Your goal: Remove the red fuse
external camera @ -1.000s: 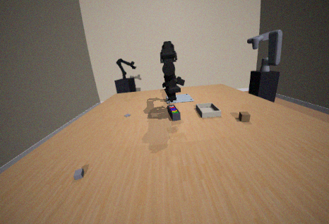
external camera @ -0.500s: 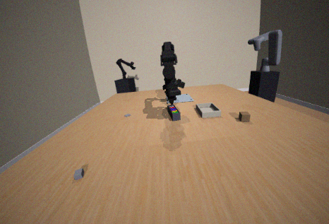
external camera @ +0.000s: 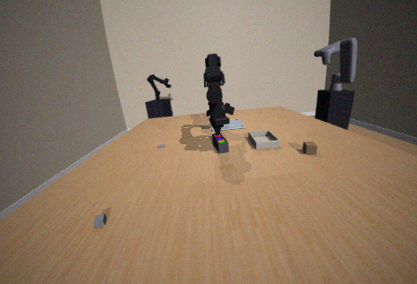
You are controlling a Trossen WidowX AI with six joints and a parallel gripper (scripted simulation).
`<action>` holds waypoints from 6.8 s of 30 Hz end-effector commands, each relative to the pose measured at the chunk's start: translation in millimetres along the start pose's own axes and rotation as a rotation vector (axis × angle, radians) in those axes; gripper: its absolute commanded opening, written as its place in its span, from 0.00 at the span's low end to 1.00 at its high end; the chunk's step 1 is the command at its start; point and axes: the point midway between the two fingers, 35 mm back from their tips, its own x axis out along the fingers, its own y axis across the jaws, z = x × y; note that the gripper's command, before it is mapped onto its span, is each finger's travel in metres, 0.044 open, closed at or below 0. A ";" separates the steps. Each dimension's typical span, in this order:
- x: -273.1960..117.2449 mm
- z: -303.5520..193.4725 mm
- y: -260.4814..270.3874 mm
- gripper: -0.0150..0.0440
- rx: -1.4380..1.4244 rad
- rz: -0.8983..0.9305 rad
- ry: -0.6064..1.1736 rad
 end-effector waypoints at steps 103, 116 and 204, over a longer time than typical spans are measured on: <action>-18.8 0.2 -0.1 0.25 -0.005 0.002 -0.003; -25.2 0.4 0.3 0.25 -0.006 0.002 -0.004; -13.4 196.1 -55.6 0.25 -0.006 -0.003 -0.023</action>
